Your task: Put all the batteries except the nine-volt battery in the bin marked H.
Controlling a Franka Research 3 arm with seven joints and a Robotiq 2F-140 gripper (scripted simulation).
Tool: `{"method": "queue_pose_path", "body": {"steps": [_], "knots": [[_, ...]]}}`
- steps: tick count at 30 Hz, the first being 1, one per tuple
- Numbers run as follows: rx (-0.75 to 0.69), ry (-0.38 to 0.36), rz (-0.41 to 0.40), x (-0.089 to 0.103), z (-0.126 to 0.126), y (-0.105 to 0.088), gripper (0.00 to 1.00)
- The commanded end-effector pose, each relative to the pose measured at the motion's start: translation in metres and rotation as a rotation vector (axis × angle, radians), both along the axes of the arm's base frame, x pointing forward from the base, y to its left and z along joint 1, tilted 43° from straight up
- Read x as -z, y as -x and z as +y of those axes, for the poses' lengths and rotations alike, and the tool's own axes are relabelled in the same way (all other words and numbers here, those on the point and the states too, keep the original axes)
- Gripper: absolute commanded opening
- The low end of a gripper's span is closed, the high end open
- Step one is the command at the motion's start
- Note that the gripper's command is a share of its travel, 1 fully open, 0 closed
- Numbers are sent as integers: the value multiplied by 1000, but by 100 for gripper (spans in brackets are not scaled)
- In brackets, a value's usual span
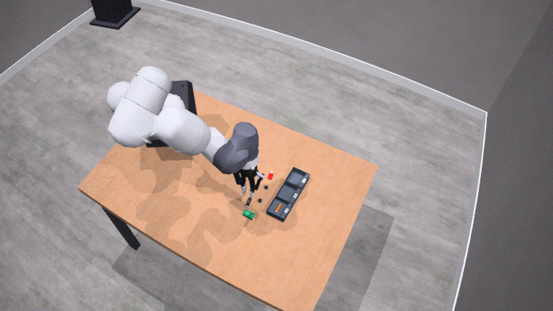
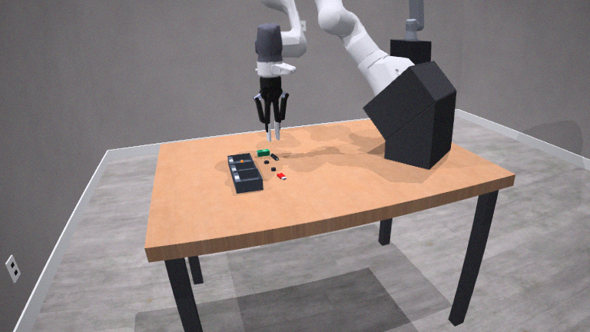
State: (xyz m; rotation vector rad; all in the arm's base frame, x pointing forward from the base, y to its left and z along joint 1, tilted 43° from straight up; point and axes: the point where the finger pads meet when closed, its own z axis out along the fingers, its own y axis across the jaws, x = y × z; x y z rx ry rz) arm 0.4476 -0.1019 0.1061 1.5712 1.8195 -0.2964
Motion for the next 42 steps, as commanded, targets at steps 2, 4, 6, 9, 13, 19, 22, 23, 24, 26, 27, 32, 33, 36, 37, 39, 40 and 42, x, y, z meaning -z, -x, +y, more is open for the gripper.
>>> {"method": "queue_pose_path", "body": {"steps": [2, 4, 6, 9, 13, 19, 22, 23, 24, 26, 27, 32, 33, 36, 37, 39, 40, 42], "knots": [[4, 0, -2, 10, -9, -4, 17], [4, 0, -2, 15, -14, -7, 17], [4, 0, -2, 21, -19, -10, 17], [4, 0, -2, 29, -27, -14, 17], [4, 0, -2, 39, -38, -20, 17], [4, 0, -2, 40, -40, -21, 17], [4, 0, -2, 40, -40, -21, 17], [4, 0, -2, 40, -40, -21, 17], [4, 0, -2, 41, -41, -22, 17], [4, 0, -2, 43, -42, -23, 17], [4, 0, -2, 44, -43, -23, 17], [4, 0, -2, 47, -45, -24, 17], [4, 0, -2, 48, -46, -25, 17], [4, 0, -2, 49, -46, -25, 17], [4, 0, -2, 49, -46, -25, 17], [4, 0, -2, 49, -46, -25, 17], [4, 0, -2, 49, -46, -25, 17], [4, 0, -2, 50, -46, -25, 17]]}}
